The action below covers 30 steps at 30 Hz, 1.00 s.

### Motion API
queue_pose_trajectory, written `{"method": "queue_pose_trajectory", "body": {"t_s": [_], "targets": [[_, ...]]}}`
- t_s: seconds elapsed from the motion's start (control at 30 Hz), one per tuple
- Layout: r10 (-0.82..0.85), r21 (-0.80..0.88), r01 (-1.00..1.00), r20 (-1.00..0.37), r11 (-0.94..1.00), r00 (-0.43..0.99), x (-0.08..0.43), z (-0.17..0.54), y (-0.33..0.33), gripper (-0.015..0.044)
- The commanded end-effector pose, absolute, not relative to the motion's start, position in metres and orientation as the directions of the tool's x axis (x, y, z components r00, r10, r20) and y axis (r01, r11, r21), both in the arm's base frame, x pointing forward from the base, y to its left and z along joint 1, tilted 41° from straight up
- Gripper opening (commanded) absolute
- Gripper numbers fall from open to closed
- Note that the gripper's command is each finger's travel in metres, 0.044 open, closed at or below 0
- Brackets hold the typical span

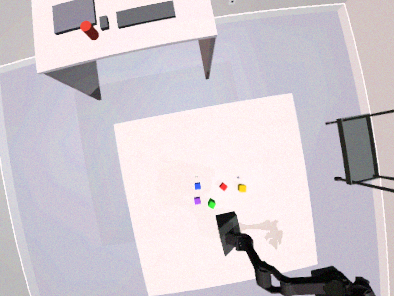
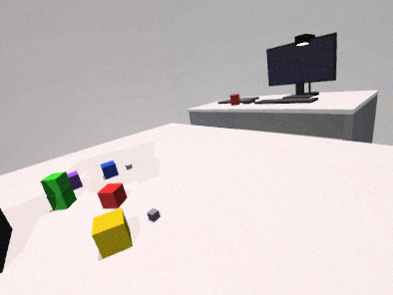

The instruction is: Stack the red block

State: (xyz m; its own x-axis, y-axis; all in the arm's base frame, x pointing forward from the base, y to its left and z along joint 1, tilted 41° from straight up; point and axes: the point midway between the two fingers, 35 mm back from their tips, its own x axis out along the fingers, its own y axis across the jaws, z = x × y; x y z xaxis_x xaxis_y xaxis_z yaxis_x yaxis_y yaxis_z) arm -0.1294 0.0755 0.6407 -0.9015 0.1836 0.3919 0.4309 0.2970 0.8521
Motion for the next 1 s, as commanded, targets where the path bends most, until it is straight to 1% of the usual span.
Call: {"method": "queue_pose_trajectory", "body": {"t_s": [0.0,0.07,0.3,0.43,0.6,0.77,0.97], "targets": [[0.066,0.88,0.437,0.432,0.186,-0.899,-0.135,0.645,0.023,0.044],[0.023,0.863,0.469,0.474,0.187,-0.88,-0.133,0.647,-0.001,0.044],[-0.269,0.86,0.509,0.484,-0.03,-0.833,-0.116,0.638,-0.106,0.044],[-0.432,0.813,0.567,0.467,-0.135,-0.772,-0.093,0.625,-0.163,0.044],[-0.618,0.71,0.666,0.423,-0.229,-0.663,-0.05,0.6,-0.225,0.044],[-0.74,0.611,0.767,0.42,-0.198,-0.526,-0.003,0.586,-0.259,0.044],[-0.87,0.447,0.873,0.331,-0.197,-0.366,0.059,0.547,-0.298,0.044]]}}
